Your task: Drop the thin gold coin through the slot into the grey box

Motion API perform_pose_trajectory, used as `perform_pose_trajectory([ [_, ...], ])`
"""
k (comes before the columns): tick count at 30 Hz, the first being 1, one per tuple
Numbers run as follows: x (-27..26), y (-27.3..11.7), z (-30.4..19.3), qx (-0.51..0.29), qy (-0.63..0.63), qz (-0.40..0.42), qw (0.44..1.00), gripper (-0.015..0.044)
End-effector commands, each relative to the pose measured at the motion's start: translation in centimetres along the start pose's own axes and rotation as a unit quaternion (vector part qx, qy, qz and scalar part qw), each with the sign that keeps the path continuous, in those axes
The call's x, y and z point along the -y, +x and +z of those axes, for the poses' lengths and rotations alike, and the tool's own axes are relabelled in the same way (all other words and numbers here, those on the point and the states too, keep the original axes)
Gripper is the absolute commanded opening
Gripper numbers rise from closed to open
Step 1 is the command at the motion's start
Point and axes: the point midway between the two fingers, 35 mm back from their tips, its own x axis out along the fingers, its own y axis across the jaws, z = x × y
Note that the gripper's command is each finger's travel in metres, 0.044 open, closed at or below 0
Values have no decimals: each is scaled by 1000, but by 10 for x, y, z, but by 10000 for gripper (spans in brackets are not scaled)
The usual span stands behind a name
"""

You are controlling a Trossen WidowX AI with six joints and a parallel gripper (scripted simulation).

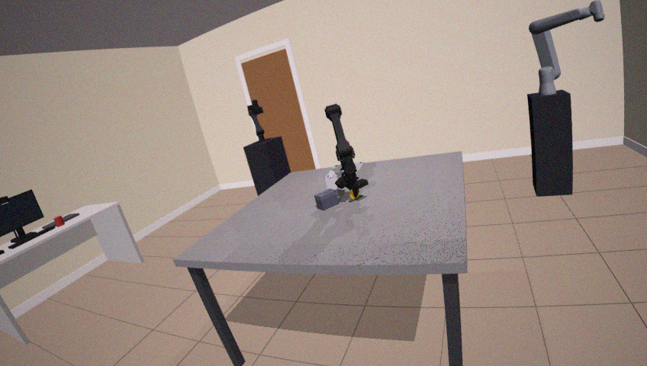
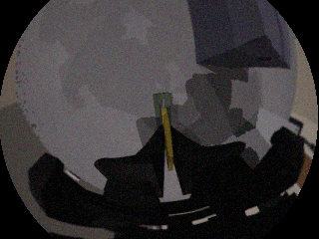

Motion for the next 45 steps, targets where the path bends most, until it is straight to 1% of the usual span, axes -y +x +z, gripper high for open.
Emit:
perform_pose_trajectory([
  [1,0,-3,1,1,-2,0,1000,0],
  [37,-1,-92,1,1,-1,0,1000,0],
  [45,6,-96,-5,1,4,0,1000,0],
])
